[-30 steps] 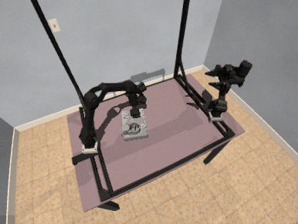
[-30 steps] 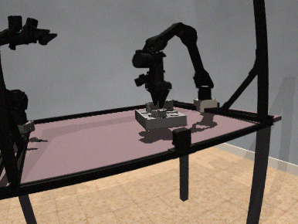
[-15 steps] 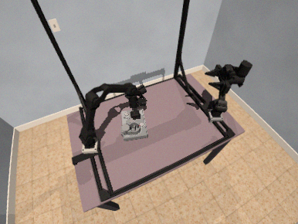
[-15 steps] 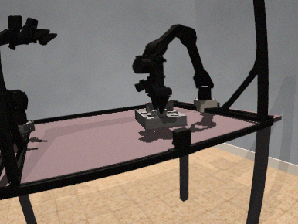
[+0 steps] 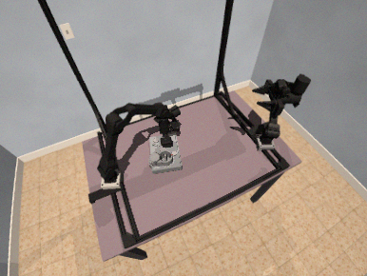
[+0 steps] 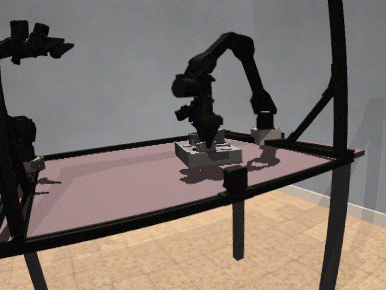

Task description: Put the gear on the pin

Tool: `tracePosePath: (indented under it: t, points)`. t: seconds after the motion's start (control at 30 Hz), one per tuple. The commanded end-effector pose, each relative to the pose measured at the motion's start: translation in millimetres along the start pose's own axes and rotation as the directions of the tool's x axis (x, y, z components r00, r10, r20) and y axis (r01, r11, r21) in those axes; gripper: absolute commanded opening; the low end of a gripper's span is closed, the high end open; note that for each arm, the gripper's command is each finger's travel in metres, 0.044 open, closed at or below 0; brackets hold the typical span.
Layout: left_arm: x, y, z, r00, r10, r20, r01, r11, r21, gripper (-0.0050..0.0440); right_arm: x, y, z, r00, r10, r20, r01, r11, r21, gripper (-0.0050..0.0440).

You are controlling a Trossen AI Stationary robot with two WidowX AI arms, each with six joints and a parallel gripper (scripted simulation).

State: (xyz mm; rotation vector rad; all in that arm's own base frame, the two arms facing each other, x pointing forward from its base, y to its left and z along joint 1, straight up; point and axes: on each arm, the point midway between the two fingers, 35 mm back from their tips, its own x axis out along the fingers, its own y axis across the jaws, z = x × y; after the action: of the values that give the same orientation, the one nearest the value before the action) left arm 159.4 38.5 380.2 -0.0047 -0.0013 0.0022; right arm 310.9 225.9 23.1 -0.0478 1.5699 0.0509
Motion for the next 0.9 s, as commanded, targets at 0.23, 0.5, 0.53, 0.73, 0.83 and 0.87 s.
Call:
tracePosePath:
  t: [0.23,0.5,0.53,0.73,0.83,0.87]
  points:
    - [0,-1,0,1.0,-0.002,0.0,0.002,1.0,0.004,0.04,1,0,0,1.0,-0.002,0.0,0.002,1.0,-0.003,0.0269]
    - [0,-1,0,1.0,-0.002,0.0,0.002,1.0,0.004,0.04,1,0,0,1.0,-0.002,0.0,0.002,1.0,-0.003,0.0269]
    - [0,-1,0,1.0,-0.002,0.0,0.002,1.0,0.004,0.04,1,0,0,1.0,-0.002,0.0,0.002,1.0,-0.003,0.0269]
    - [0,-1,0,1.0,-0.002,0.0,0.002,1.0,0.004,0.04,-16,1,1,1.0,-0.002,0.0,0.002,1.0,-0.003,0.0125]
    - [0,-1,0,1.0,-0.002,0.0,0.002,1.0,0.004,0.04,-27,1,1,1.0,-0.002,0.0,0.002,1.0,-0.003,0.0053]
    - [0,-1,0,1.0,-0.002,0.0,0.002,1.0,0.004,0.04,-31,1,1,1.0,-0.002,0.0,0.002,1.0,-0.003,0.0029]
